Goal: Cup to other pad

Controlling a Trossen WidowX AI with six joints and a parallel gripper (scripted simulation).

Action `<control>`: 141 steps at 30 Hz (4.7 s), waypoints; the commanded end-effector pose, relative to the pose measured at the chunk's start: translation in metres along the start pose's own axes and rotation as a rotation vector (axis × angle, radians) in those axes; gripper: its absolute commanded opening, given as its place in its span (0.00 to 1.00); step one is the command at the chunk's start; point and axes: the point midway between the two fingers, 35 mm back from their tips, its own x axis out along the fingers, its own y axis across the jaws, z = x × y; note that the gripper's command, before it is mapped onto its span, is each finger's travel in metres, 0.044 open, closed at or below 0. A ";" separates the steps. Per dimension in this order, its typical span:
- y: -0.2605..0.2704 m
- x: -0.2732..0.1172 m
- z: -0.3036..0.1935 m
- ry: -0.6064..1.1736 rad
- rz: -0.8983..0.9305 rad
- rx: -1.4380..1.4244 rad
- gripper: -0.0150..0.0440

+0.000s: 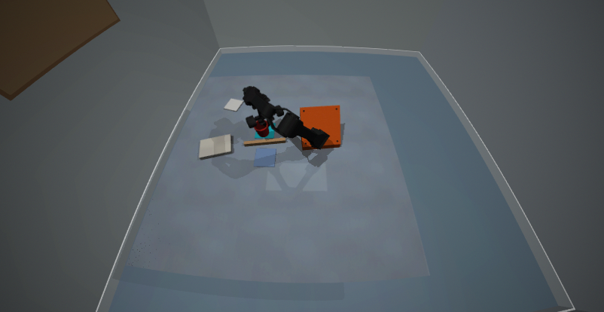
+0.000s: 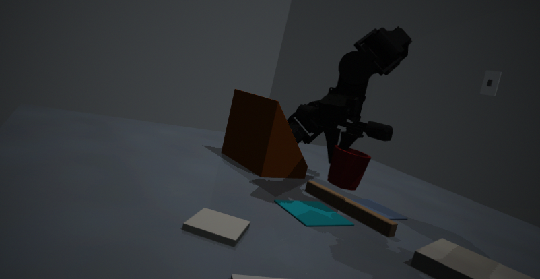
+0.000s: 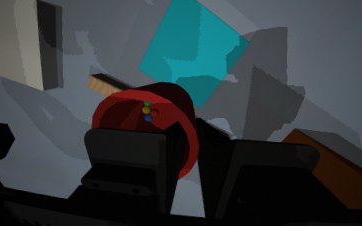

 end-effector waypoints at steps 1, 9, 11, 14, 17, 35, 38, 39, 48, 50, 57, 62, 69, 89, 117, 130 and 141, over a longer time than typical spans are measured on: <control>-0.005 0.001 0.010 -0.001 -0.005 -0.005 0.25; -0.012 0.000 0.026 -0.002 -0.006 -0.005 0.25; -0.013 0.000 0.030 -0.002 -0.006 -0.005 0.25; -0.016 0.000 0.036 -0.002 -0.006 -0.005 0.25; -0.019 0.000 0.042 -0.003 -0.006 -0.005 0.25; -0.026 0.011 0.057 -0.003 -0.006 -0.006 0.25; -0.026 0.015 0.057 -0.003 -0.006 -0.006 0.25; -0.026 0.017 0.057 -0.003 -0.006 -0.006 0.25; -0.026 0.030 0.057 -0.003 -0.005 -0.006 0.25; -0.026 0.034 0.057 -0.003 -0.005 -0.006 0.25; -0.026 0.044 0.057 -0.002 -0.005 -0.006 0.25; -0.026 0.050 0.057 -0.002 -0.005 -0.006 0.25; -0.026 0.046 0.058 -0.009 -0.008 -0.014 0.25; -0.026 0.045 0.058 -0.009 -0.008 -0.014 0.47; -0.025 0.009 0.059 -0.006 -0.007 -0.008 0.47; -0.025 0.000 0.059 -0.002 -0.001 0.001 0.56; -0.024 -0.008 0.060 -0.003 -0.002 0.000 1.00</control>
